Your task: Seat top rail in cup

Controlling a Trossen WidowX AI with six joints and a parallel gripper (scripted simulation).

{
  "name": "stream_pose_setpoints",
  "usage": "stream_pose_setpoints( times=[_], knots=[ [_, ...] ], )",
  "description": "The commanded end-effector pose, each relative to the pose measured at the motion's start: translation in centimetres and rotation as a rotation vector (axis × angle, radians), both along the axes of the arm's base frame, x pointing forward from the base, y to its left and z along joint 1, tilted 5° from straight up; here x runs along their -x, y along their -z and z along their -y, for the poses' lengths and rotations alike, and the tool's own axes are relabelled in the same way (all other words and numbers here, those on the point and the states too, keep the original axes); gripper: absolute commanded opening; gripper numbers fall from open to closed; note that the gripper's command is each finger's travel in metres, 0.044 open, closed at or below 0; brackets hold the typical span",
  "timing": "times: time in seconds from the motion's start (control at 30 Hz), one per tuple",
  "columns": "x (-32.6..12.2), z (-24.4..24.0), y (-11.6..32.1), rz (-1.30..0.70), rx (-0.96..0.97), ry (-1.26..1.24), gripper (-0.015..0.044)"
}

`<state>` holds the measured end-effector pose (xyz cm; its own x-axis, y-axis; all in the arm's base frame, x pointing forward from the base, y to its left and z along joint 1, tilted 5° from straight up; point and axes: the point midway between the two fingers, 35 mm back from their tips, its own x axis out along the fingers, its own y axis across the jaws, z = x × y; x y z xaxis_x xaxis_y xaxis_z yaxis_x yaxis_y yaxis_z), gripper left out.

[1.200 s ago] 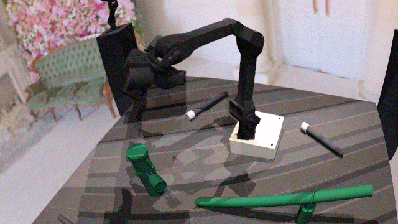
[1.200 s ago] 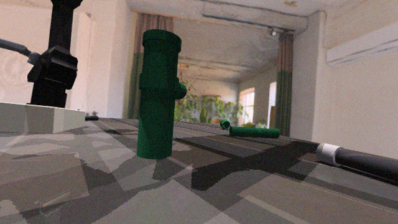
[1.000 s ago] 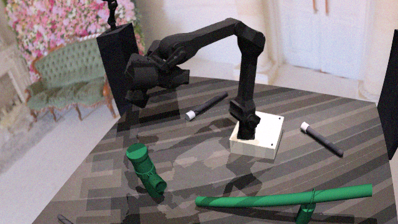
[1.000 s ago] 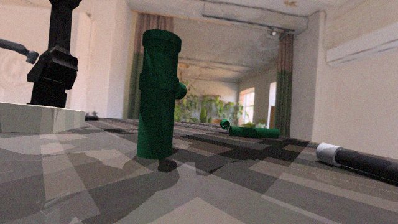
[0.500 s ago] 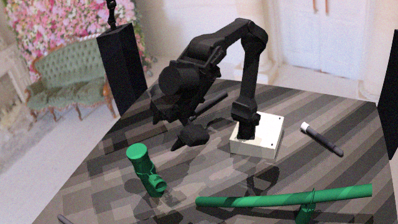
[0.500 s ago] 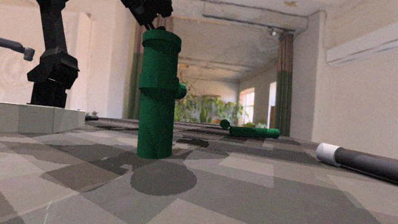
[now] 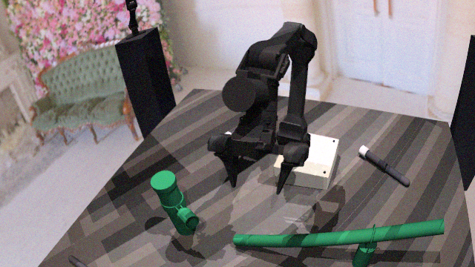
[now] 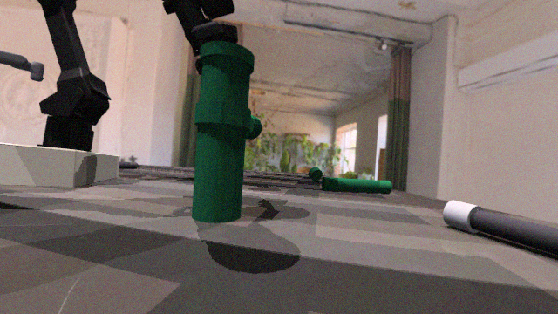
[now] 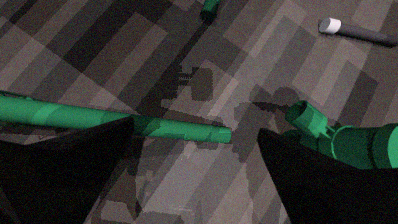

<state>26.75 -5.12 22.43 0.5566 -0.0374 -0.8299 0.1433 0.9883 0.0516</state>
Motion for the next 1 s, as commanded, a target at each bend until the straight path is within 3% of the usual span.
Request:
stream_pose_setpoints(
  times=[0.0, 0.17, 0.5, 0.67, 0.97],
  knots=[
    [0.0, -0.5, 0.1, 0.004, -0.011, -0.027, 0.0440],
    [-0.6, 1.7, 0.5, -0.013, 0.119, -0.140, 0.0440],
    [-1.1, 12.1, 2.6, -0.193, 0.638, -0.672, 0.0440],
    [-0.6, 14.7, 3.2, -0.257, 0.740, -0.807, 0.0440],
    [-0.6, 14.8, 3.2, -0.261, 0.747, -0.816, 0.0440]
  ],
)
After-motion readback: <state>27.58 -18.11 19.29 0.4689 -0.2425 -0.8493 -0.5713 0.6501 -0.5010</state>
